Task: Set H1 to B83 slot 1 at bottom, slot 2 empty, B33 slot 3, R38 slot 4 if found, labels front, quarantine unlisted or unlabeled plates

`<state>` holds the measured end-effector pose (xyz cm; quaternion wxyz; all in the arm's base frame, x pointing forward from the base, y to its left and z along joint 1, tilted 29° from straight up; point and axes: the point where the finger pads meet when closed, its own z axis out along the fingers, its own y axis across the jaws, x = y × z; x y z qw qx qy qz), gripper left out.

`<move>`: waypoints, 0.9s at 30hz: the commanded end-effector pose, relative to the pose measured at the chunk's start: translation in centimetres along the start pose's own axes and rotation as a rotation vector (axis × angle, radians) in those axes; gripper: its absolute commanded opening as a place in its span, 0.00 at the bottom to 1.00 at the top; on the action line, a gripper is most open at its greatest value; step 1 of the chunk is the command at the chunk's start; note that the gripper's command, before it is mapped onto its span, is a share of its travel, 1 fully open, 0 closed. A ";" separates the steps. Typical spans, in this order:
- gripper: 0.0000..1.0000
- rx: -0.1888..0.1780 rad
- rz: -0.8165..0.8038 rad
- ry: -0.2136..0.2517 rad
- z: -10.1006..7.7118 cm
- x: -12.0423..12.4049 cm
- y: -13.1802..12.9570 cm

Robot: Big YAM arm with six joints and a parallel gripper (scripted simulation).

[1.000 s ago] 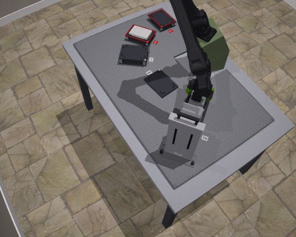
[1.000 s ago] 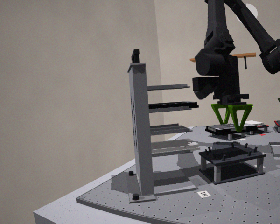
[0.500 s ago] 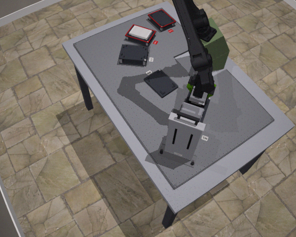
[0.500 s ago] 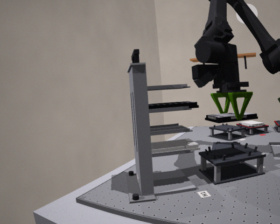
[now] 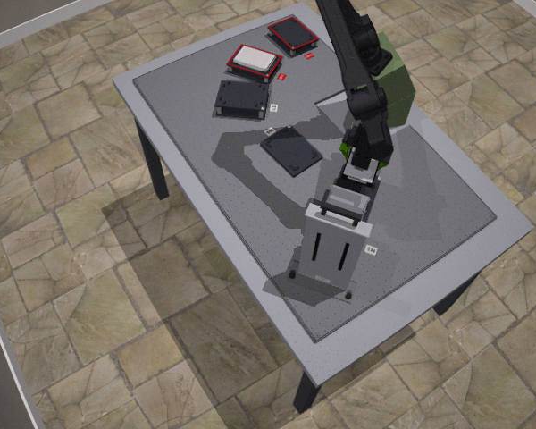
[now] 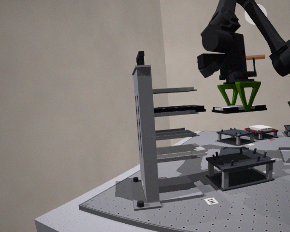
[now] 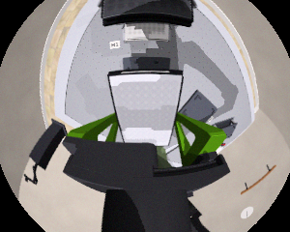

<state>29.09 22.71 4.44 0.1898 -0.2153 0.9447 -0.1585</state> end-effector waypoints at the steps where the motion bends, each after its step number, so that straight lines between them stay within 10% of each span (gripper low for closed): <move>1: 0.86 -0.026 0.034 -0.058 -3.0 -2.3 0.6; 12: 0.86 -0.027 0.033 -0.056 -5.4 -2.2 0.6; 13: 0.86 0.003 0.009 0.001 -3.6 0.2 0.2; 15: 0.86 -0.023 0.027 -0.045 -5.9 -1.4 0.4; 27: 0.86 -0.005 0.239 -0.010 -4.7 0.4 -4.6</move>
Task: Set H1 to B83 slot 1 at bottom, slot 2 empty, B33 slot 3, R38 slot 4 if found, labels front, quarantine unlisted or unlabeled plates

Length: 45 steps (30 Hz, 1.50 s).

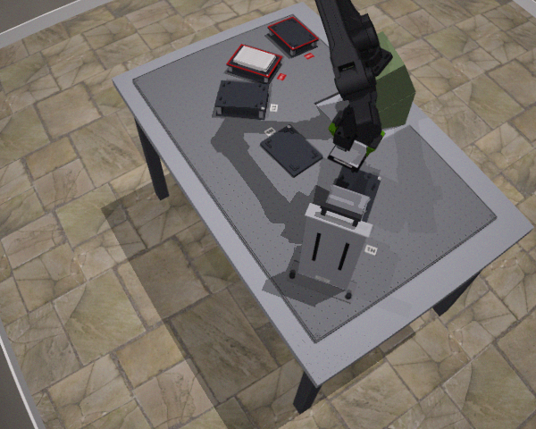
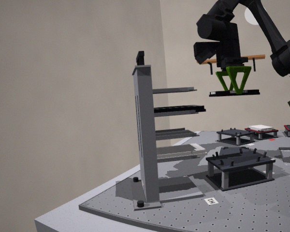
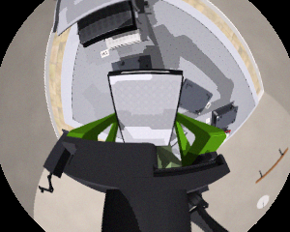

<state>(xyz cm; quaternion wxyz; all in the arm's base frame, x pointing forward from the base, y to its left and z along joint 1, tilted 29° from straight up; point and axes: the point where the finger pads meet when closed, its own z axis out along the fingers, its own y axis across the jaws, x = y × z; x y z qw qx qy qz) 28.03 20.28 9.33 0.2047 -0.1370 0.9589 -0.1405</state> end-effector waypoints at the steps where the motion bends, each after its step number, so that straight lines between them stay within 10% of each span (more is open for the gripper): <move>1: 0.86 -0.002 0.073 -0.004 -0.5 -0.3 -0.9; 45: 0.86 -0.012 0.732 -0.024 -1.2 0.1 -10.8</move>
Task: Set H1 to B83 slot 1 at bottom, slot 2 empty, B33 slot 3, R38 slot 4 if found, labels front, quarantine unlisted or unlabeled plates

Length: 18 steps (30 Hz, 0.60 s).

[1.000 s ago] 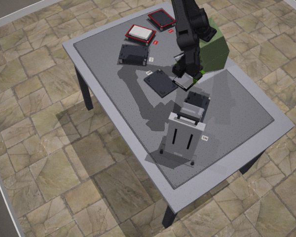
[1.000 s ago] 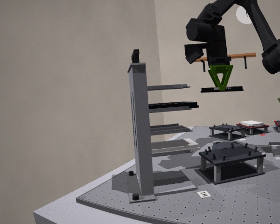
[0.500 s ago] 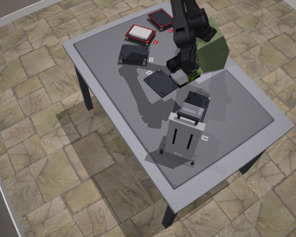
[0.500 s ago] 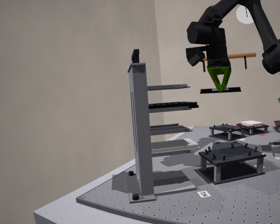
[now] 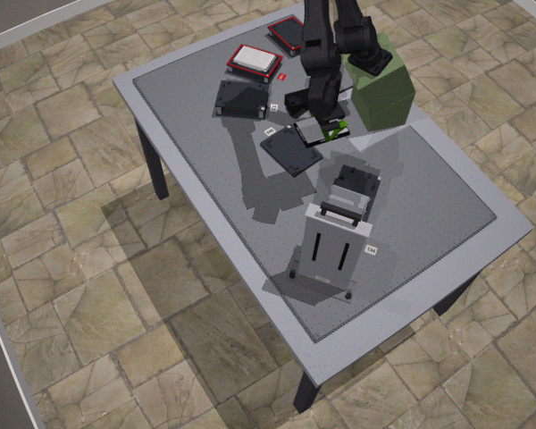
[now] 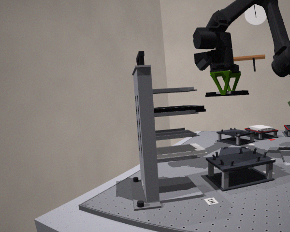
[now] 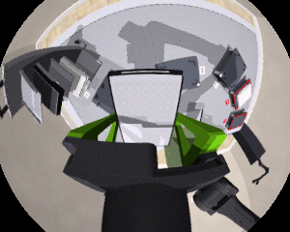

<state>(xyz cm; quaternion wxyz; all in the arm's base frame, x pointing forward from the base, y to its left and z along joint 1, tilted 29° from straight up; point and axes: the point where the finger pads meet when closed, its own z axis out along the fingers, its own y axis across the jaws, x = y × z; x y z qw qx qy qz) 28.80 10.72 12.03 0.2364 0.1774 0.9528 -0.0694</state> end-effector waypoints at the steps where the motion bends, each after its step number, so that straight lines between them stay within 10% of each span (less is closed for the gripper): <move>1: 0.86 -0.030 0.102 -0.029 -1.3 -1.9 0.3; 18: 0.86 -0.006 0.337 -0.008 -0.5 -1.1 -2.2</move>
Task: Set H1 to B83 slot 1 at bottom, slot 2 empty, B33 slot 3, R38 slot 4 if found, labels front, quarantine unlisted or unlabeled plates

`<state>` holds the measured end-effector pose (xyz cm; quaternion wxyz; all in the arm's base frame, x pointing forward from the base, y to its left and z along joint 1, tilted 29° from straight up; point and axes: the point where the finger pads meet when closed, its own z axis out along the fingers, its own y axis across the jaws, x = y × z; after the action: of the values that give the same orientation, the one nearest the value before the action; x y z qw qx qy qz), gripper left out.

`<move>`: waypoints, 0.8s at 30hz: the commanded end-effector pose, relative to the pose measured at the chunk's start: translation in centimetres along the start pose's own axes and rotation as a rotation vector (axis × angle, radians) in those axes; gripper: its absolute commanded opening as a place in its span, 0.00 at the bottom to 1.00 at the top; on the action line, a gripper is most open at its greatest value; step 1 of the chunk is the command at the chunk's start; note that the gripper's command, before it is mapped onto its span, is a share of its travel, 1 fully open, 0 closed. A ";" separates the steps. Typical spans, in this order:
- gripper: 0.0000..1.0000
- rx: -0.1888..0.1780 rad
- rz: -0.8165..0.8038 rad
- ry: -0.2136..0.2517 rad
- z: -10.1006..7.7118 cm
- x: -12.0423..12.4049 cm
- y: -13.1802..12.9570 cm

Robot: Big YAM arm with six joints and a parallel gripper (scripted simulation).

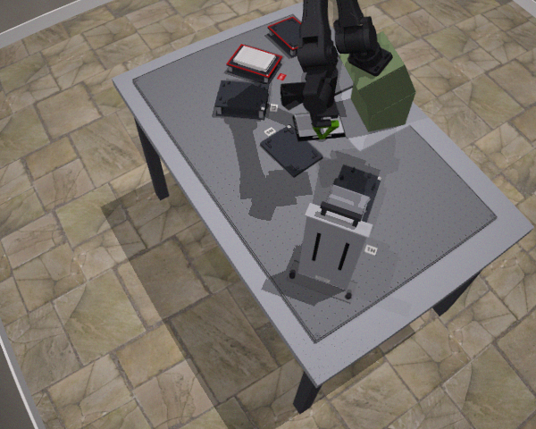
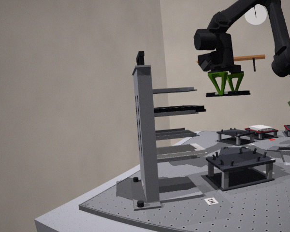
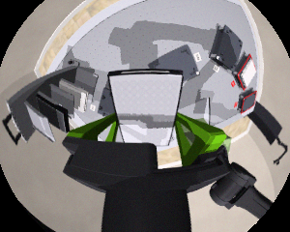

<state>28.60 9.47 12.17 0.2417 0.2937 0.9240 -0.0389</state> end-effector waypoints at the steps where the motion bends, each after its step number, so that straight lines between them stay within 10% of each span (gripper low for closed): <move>1: 0.86 -0.006 0.106 -0.011 -0.6 -1.1 -1.0; 24: 0.86 -0.018 0.401 -0.010 -0.8 -3.3 -3.7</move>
<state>27.93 4.19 13.26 0.2477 0.4531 0.8563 0.0041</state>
